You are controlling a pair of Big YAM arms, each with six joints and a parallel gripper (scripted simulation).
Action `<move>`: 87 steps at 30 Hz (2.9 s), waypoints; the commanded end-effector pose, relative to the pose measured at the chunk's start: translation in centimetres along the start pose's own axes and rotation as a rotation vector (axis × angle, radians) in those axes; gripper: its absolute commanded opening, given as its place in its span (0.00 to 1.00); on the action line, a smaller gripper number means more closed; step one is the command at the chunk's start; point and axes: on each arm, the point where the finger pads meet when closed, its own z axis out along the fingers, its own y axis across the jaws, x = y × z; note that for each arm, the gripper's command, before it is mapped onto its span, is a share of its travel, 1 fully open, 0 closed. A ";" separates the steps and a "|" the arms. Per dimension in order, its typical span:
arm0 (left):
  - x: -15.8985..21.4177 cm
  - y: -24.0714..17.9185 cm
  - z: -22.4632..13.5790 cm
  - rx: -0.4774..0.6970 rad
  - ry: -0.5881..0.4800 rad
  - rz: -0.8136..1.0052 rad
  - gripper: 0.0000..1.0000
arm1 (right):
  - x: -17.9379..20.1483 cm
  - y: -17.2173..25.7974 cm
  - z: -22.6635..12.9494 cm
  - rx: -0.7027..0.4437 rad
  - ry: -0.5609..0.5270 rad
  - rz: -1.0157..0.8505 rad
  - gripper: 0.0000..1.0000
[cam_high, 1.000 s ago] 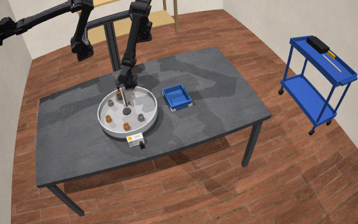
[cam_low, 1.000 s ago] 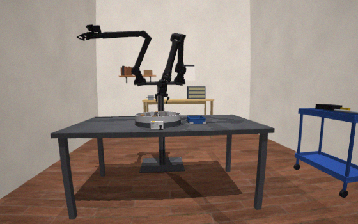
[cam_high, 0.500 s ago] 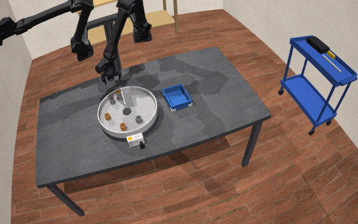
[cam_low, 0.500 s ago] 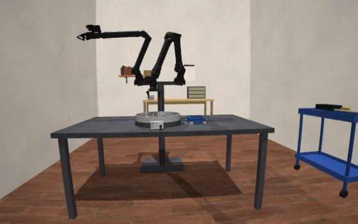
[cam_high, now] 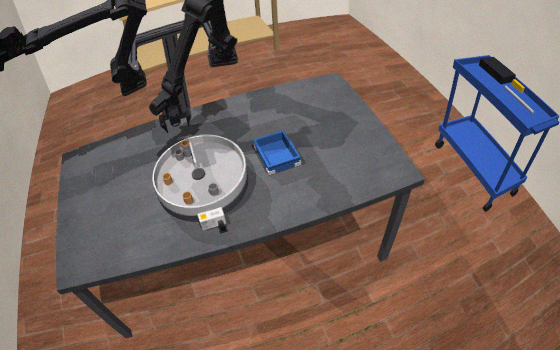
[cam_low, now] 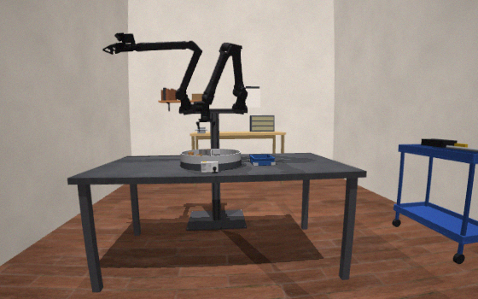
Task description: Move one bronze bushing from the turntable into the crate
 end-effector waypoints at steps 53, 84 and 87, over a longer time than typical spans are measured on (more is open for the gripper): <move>0.1 -0.3 0.1 -0.003 0.001 -0.005 0.18 | -1.0 -1.2 -0.7 0.027 -0.015 0.016 1.00; 0.1 -0.3 0.1 -0.003 0.001 -0.005 0.18 | -1.0 -1.2 -0.7 0.027 -0.015 0.016 1.00; 0.1 -0.3 0.1 -0.003 0.001 -0.005 0.18 | -1.0 -1.2 -0.7 0.027 -0.015 0.016 1.00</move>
